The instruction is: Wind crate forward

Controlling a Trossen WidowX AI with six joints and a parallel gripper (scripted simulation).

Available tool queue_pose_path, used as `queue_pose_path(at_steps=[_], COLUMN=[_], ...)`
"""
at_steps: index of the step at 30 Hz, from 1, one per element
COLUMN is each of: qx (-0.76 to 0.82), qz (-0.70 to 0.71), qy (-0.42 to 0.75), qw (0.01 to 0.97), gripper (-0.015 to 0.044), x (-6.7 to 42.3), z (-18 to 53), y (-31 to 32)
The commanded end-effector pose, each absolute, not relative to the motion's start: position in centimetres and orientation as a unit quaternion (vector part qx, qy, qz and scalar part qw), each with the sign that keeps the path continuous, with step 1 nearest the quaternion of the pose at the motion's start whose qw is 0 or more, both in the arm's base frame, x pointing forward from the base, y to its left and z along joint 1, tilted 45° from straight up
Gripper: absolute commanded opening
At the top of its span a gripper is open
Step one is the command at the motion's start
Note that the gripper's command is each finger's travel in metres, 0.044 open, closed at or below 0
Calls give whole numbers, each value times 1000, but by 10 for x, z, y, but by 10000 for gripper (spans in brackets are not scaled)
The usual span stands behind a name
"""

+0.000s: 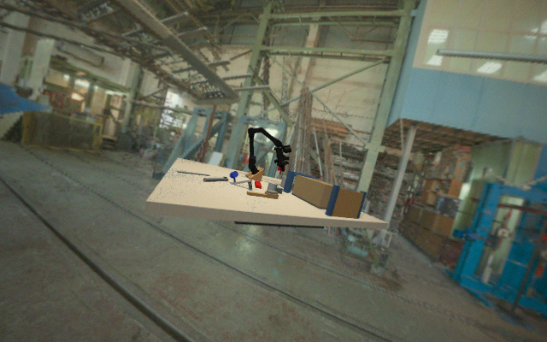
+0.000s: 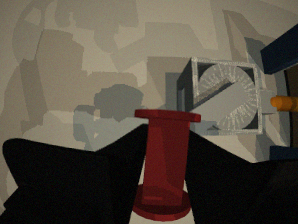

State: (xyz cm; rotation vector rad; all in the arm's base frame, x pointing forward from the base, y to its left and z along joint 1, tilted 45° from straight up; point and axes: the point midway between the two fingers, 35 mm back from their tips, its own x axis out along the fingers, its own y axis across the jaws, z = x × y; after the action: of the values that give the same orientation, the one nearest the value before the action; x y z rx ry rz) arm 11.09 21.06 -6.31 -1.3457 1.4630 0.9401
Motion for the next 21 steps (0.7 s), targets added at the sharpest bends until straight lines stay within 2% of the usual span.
queue_pose_path(at_steps=[1,21], qx=[-554,-555], qz=[369,368], qy=[594,594], qw=[451,451], gripper=[0,0], x=[117,137], z=[-59,-46], y=[200,186])
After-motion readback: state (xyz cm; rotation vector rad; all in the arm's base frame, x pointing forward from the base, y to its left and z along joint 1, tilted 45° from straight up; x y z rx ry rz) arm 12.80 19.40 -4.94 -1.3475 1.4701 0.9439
